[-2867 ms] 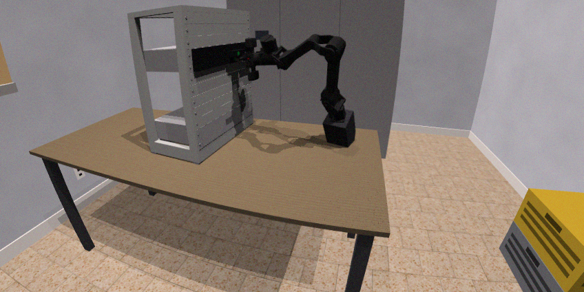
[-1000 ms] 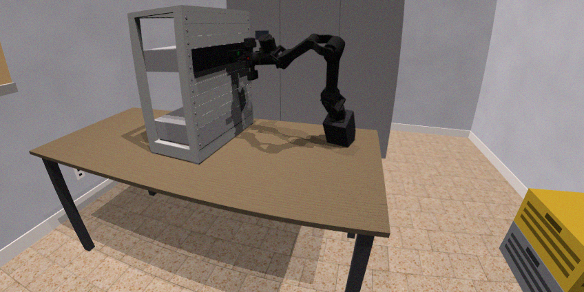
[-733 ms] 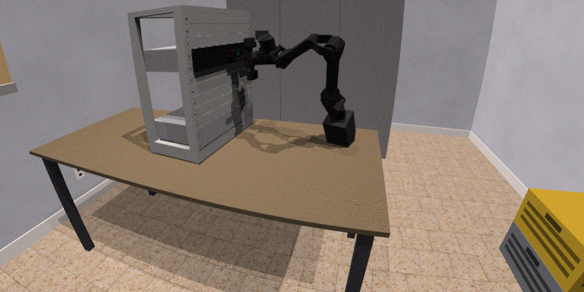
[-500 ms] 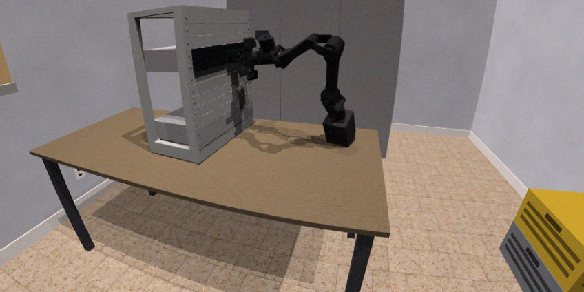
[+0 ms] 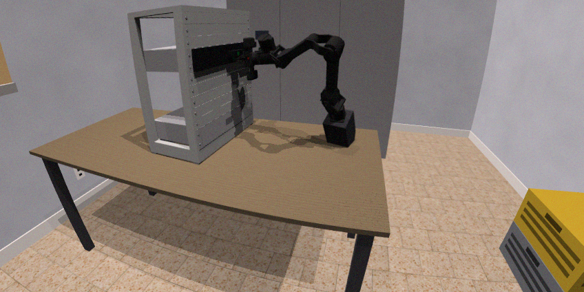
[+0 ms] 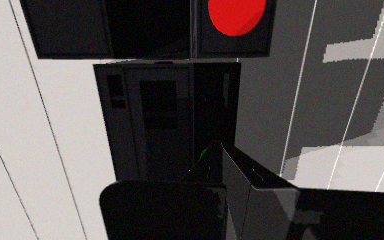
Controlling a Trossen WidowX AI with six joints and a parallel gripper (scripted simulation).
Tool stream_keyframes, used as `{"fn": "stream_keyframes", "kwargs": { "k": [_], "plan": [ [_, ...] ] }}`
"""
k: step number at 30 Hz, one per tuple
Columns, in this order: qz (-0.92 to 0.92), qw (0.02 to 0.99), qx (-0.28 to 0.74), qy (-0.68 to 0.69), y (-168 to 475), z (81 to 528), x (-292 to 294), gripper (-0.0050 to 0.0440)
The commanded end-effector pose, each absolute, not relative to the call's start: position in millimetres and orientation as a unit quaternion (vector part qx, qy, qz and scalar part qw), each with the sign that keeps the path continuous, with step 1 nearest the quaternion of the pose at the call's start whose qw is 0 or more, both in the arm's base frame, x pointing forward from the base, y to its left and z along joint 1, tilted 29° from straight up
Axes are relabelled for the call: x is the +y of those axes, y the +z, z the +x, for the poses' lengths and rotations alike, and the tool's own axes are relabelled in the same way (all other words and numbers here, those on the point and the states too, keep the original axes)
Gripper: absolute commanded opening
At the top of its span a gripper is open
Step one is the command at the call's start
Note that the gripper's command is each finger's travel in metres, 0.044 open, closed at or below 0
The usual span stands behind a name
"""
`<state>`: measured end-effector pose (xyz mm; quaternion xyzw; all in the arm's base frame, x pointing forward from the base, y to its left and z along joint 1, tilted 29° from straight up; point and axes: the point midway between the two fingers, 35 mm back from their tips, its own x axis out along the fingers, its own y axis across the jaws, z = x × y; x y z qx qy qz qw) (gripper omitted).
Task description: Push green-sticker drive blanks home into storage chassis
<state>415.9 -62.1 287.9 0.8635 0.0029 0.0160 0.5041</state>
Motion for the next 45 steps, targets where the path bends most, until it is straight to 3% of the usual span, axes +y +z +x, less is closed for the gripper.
{"fn": "stream_keyframes", "kwargs": {
  "k": [1,45],
  "plan": [
    [0.856,0.514,-0.024,0.049,322.3,417.5,-64.6,0.0000],
    [0.856,0.514,-0.024,0.049,325.5,411.7,-65.0,0.0000]
  ]
}}
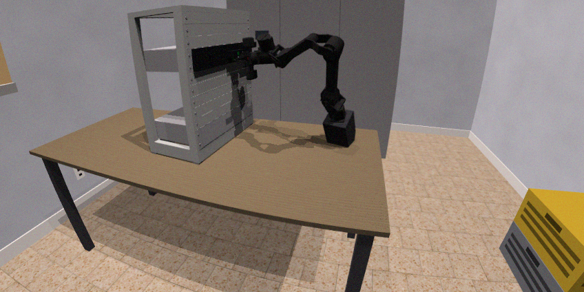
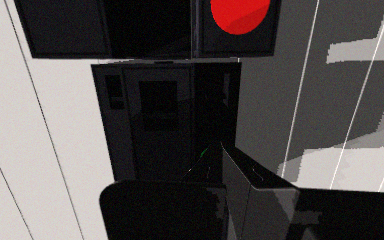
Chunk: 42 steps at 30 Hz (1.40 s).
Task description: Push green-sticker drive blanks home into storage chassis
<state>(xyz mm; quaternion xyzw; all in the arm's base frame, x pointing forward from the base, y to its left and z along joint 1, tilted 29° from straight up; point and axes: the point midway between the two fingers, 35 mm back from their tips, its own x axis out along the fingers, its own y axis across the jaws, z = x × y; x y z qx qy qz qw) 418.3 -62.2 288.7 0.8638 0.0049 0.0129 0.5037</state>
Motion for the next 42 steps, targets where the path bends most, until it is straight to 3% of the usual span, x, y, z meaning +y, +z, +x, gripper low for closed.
{"fn": "stream_keyframes", "kwargs": {
  "k": [1,18,42],
  "plan": [
    [0.856,0.514,-0.024,0.049,325,408,-65,0.0000],
    [0.856,0.514,-0.024,0.049,321,343,-66,0.0000],
    [0.856,0.514,-0.024,0.049,310,344,-76,0.0000]
  ]
}}
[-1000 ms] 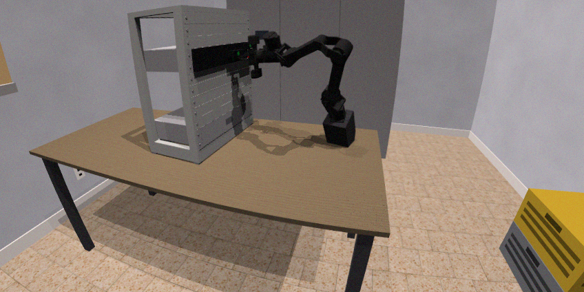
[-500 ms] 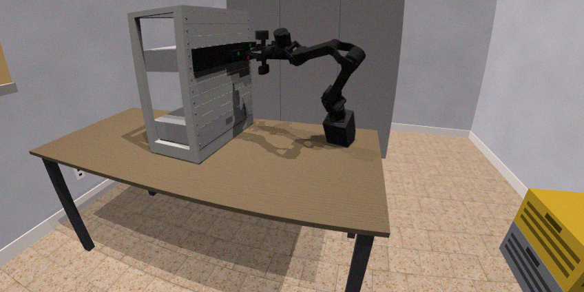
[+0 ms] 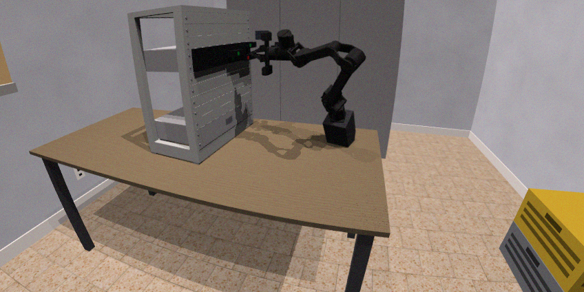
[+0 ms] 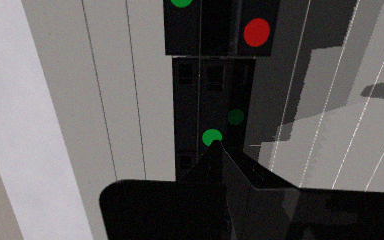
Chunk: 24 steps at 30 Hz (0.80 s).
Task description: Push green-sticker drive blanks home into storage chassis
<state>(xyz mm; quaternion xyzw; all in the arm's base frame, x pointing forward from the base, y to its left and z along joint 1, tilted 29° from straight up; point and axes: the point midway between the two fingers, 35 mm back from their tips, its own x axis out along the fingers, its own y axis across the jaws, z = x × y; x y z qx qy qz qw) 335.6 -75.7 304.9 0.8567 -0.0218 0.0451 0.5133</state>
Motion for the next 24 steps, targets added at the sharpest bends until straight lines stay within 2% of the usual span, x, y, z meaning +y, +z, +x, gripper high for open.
{"fn": "stream_keyframes", "kwargs": {
  "k": [1,6,24],
  "plan": [
    [0.856,0.514,-0.024,0.049,310,349,-76,0.0000],
    [0.856,0.514,-0.024,0.049,312,367,-76,0.0000],
    [0.856,0.514,-0.024,0.049,313,368,-76,0.0000]
  ]
}}
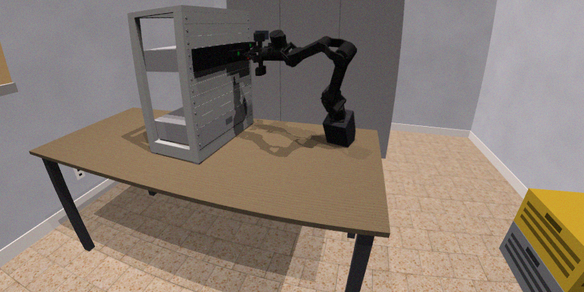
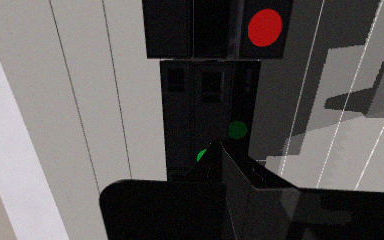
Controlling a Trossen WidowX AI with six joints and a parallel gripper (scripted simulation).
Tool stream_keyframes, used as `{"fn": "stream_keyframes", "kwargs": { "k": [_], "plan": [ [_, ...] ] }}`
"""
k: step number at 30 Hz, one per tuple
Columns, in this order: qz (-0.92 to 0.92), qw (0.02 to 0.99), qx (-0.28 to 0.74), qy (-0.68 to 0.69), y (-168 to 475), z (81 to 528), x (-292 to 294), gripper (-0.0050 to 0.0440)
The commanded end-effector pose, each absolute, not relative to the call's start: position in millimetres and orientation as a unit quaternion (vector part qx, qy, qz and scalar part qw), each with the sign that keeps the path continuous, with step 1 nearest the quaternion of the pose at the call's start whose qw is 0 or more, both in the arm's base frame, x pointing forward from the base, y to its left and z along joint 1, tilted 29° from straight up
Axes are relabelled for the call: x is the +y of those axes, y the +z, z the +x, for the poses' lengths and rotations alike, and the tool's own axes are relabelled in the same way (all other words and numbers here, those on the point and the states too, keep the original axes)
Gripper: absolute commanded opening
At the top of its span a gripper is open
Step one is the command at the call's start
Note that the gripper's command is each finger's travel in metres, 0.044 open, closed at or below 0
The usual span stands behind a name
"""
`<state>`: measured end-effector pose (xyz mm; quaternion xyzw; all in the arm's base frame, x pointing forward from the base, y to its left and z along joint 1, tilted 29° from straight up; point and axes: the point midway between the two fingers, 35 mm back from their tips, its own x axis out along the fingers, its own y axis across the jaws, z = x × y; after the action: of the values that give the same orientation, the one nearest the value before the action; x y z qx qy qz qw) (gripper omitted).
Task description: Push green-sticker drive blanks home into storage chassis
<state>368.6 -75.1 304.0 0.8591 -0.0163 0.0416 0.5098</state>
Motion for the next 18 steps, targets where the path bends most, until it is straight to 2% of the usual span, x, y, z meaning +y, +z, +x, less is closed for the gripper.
{"fn": "stream_keyframes", "kwargs": {
  "k": [1,18],
  "plan": [
    [0.856,0.514,-0.024,0.049,313.5,368.9,-75.9,0.0000],
    [0.856,0.514,-0.024,0.049,318.2,372.3,-76.7,0.0000]
  ]
}}
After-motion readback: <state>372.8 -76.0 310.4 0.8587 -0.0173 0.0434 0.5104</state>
